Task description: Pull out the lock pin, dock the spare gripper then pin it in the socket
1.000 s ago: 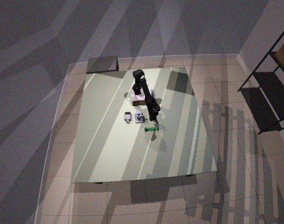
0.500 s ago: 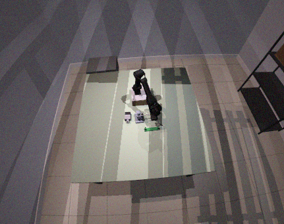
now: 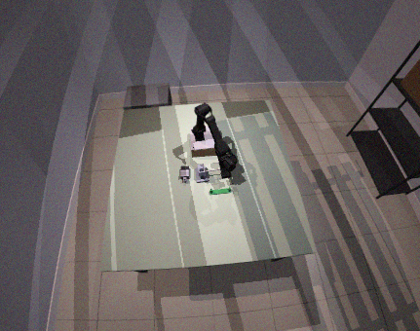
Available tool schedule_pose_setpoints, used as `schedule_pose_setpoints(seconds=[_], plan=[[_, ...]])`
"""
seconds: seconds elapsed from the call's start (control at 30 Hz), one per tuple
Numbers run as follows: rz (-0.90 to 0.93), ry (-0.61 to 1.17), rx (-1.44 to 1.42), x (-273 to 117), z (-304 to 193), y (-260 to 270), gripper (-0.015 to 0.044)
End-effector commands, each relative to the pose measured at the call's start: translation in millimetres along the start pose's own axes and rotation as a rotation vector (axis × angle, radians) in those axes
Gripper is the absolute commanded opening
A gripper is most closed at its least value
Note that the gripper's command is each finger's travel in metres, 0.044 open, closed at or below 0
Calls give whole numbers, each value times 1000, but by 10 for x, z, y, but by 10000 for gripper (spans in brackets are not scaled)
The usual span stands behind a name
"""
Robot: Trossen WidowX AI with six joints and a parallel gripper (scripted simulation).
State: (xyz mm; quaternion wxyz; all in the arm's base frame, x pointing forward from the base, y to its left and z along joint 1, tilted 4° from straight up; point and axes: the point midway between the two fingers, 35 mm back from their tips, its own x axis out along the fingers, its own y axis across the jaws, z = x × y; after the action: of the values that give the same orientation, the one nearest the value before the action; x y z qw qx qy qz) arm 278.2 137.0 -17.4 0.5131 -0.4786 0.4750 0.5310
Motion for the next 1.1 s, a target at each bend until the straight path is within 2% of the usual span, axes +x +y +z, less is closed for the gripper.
schedule_pose_setpoints(seconds=[0.0,0.7,1.07], plan=[[-2,4,6,-11,35,-12,0],[3,7,6,-36,208,-14,0],[16,7,0,-214,218,15,0]])
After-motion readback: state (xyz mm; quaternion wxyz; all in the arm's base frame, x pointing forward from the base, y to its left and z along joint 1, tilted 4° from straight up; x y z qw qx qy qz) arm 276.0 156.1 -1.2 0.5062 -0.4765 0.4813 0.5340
